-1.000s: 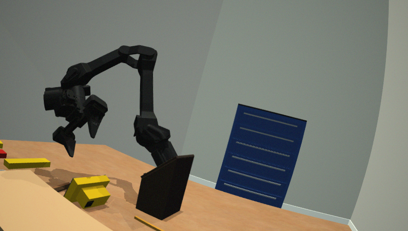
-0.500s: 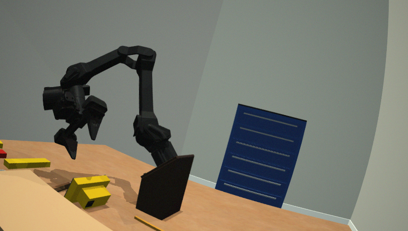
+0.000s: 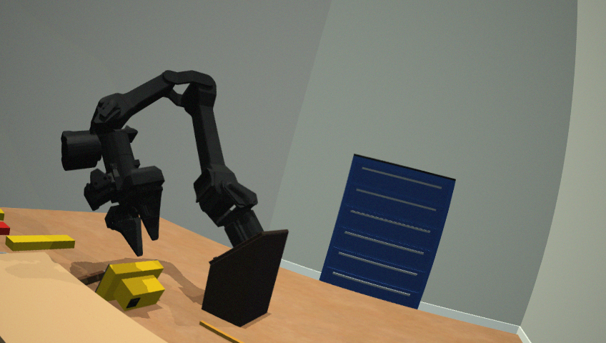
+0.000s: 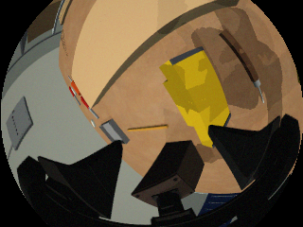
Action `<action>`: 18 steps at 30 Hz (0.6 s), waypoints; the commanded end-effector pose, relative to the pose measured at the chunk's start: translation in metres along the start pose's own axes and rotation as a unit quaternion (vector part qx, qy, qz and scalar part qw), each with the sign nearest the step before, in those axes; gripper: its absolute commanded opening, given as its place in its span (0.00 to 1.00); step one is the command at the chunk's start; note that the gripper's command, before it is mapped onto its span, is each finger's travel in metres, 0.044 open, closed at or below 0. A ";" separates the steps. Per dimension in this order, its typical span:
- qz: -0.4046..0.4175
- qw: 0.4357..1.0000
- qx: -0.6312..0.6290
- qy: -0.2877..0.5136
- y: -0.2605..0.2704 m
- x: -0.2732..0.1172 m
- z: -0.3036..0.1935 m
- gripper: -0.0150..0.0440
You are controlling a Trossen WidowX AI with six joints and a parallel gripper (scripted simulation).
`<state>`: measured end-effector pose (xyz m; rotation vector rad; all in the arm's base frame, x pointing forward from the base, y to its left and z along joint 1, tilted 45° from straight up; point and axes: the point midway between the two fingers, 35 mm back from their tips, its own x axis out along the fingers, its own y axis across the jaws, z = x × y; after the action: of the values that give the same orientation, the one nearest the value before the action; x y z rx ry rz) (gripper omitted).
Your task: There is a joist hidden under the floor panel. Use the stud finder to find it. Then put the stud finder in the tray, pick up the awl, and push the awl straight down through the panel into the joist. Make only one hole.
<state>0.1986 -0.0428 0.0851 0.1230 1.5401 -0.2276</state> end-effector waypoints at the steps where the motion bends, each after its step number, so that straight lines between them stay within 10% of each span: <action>1: -0.225 0.949 0.219 -0.038 0.002 0.043 -0.018 1.00; 18: -0.291 0.815 0.406 -0.295 0.002 0.045 -0.010 1.00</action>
<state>0.1901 -0.0415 0.0506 0.1666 1.3438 -0.9542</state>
